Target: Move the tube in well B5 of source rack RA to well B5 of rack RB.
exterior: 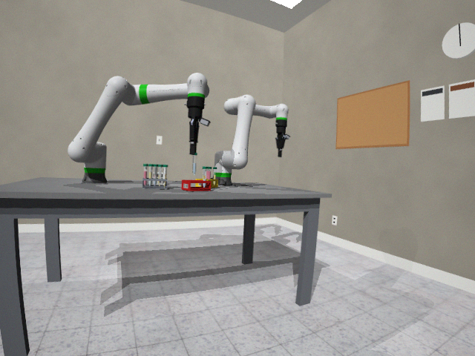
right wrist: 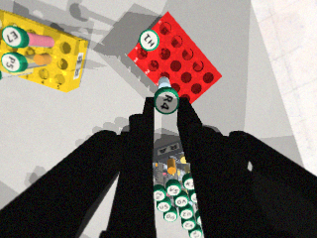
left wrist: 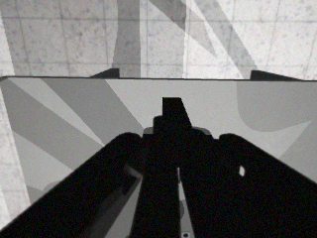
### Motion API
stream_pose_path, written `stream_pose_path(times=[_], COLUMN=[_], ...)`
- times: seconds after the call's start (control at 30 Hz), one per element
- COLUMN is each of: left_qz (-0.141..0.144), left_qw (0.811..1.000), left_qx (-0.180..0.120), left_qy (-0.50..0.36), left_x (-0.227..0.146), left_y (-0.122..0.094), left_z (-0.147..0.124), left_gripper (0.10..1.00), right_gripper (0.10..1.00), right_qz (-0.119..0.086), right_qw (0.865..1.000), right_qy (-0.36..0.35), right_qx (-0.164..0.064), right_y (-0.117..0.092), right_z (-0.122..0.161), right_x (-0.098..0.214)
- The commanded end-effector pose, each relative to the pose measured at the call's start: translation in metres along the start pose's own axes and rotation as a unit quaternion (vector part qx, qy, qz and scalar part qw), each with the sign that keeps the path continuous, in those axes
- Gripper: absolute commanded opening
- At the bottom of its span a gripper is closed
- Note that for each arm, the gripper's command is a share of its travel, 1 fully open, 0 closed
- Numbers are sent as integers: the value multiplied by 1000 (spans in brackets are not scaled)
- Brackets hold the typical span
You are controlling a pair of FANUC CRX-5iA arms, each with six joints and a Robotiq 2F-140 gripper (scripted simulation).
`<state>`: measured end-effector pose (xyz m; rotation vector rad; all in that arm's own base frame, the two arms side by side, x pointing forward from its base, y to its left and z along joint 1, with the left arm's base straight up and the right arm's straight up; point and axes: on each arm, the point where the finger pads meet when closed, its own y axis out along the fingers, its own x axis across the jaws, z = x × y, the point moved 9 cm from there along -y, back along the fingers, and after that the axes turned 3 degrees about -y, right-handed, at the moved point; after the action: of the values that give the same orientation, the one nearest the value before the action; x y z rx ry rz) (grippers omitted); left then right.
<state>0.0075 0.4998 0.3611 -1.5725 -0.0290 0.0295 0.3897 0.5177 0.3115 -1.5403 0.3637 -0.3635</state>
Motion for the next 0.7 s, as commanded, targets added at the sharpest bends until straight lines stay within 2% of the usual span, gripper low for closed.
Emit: stream_pose_path(times=[0.0,0.67], left_qz=[0,0], left_qw=[1000,1000], left_qx=[1,1], left_qy=[0,0], left_x=[0,0], left_y=[-1,-1], left_z=[0,0], left_gripper=[99,99], right_gripper=[99,99], right_qz=[0,0], right_qw=[1000,1000], right_qy=[0,0], right_qx=[1,1], right_y=[-1,-1], right_z=[3,19], right_x=[3,22])
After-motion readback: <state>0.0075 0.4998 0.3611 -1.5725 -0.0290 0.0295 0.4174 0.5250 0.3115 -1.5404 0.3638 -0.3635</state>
